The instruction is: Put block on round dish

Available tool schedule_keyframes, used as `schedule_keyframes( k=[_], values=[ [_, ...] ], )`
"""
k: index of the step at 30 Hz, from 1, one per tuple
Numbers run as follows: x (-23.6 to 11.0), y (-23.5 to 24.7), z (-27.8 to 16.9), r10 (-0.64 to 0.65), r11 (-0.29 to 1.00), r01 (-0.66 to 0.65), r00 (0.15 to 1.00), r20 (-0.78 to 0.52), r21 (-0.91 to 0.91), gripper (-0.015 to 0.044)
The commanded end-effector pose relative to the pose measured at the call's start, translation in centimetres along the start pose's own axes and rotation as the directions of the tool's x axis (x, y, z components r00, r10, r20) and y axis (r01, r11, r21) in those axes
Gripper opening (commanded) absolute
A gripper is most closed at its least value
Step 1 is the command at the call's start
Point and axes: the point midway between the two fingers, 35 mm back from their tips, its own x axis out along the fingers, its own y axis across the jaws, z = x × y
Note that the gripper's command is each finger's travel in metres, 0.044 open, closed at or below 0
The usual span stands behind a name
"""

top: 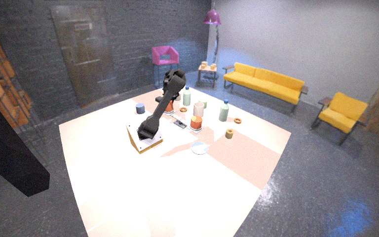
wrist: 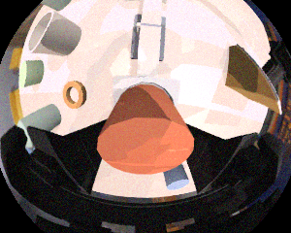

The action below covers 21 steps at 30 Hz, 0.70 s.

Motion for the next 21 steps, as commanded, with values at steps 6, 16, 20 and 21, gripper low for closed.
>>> schedule_keyframes(
  k=[6, 16, 20, 21],
  values=[
    [-1.8, 0.3, -0.5, 0.017, 1.0, -0.017, 1.0, -0.02, 0.009, 0.0],
    [-3.1, 0.3, -0.5, 0.017, 1.0, -0.016, 1.0, -0.02, 0.009, 0.0],
    [-3.6, 0.3, -0.5, 0.017, 1.0, -0.016, 1.0, -0.02, 0.009, 0.0],
    [-3.7, 0.3, -0.5, 0.016, 1.0, -0.016, 1.0, -0.02, 0.009, 0.0]
  ],
)
